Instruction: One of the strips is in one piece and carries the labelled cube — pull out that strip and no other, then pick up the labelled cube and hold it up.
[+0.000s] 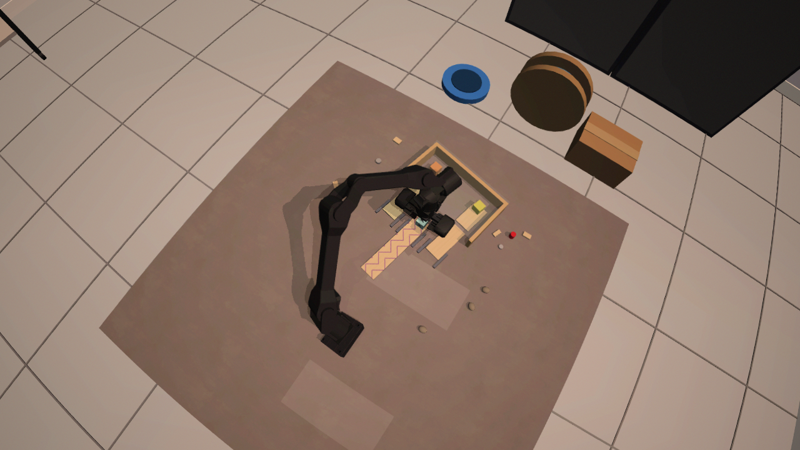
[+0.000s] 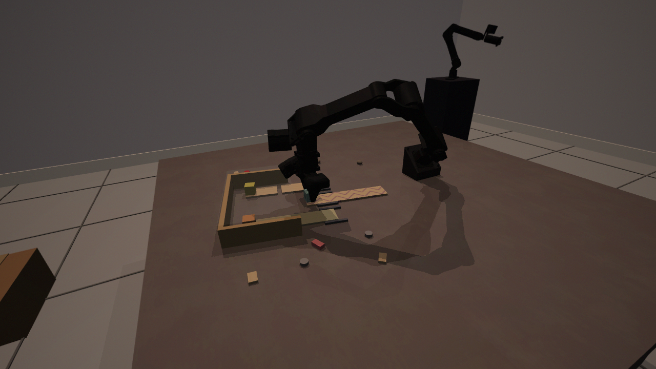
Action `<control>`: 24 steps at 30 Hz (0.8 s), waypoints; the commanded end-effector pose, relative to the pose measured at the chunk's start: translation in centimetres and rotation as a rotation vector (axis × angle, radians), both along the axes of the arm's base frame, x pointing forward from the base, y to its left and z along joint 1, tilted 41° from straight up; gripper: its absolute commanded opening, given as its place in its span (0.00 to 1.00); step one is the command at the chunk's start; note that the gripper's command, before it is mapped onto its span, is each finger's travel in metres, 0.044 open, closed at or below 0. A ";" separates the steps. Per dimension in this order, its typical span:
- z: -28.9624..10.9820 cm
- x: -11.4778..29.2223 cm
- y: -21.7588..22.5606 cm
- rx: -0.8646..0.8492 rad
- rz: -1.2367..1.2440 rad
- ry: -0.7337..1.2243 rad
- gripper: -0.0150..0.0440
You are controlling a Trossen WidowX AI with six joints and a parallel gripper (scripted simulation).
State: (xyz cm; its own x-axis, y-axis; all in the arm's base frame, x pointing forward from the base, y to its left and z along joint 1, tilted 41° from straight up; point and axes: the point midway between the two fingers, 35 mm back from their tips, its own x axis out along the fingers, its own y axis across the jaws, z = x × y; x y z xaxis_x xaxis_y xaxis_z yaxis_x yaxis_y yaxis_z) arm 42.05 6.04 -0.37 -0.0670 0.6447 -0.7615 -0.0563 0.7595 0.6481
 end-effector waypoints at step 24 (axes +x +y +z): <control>2.2 -3.7 -2.6 0.000 -0.005 0.005 0.25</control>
State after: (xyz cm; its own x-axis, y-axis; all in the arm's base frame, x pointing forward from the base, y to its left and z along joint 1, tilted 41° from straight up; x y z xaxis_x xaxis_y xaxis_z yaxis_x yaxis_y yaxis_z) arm 39.37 4.26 0.98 -0.0739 0.6468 -0.7591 -0.0486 0.7579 0.6506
